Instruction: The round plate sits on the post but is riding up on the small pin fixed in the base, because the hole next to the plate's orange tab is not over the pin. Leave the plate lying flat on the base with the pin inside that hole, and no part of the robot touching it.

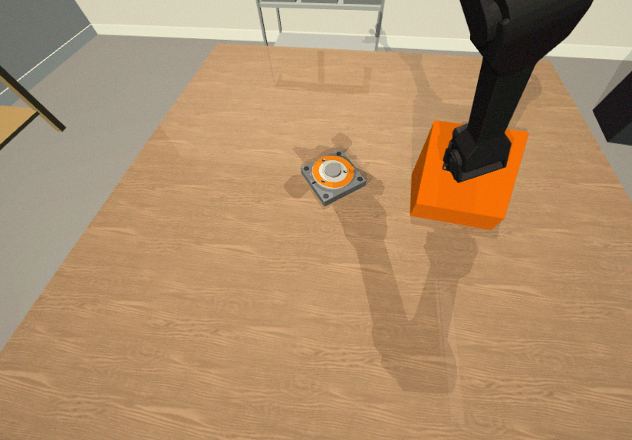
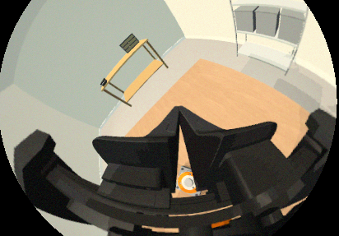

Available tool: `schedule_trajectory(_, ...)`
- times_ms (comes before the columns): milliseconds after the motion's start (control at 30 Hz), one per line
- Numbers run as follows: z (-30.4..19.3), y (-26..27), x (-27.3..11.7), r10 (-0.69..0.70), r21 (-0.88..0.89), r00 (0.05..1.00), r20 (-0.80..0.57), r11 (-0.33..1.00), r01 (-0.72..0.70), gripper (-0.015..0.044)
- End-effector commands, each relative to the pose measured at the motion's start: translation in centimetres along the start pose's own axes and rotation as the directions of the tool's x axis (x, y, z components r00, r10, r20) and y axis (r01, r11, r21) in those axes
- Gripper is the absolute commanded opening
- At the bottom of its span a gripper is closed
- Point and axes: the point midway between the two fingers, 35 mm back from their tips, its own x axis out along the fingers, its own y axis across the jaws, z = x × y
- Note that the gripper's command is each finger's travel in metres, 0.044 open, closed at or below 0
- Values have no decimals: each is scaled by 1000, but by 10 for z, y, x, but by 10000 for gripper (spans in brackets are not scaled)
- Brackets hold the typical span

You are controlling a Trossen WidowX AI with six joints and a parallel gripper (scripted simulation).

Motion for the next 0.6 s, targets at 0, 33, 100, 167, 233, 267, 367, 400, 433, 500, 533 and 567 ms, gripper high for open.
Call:
schedule_trajectory(0, -50, -4, 28, -67, -109, 990, -125, 993, 54, 0)
schedule_trajectory(33, -74, -7, 38, -96, -158, 978, -184, 985, 67, 0)
schedule_trajectory(100, -115, -11, 51, -145, -242, 948, -283, 967, 76, 0)
schedule_trajectory(167, -152, -16, 59, -191, -319, 909, -372, 945, 68, 0)
schedule_trajectory(233, -176, -19, 61, -220, -366, 877, -426, 929, 55, 0)
schedule_trajectory(267, -189, -21, 62, -236, -392, 858, -456, 919, 45, 0)
schedule_trajectory(367, -258, -31, 56, -321, -511, 731, -602, 859, -44, 0)
schedule_trajectory(400, -276, -34, 53, -343, -535, 691, -637, 841, -76, 0)
schedule_trajectory(433, -294, -37, 47, -365, -557, 646, -670, 822, -114, 0)
schedule_trajectory(500, -315, -41, 39, -392, -578, 587, -708, 799, -164, 0)
schedule_trajectory(533, -325, -42, 34, -404, -585, 559, -724, 789, -188, 0)
schedule_trajectory(567, -340, -44, 26, -421, -592, 515, -746, 773, -226, 0)
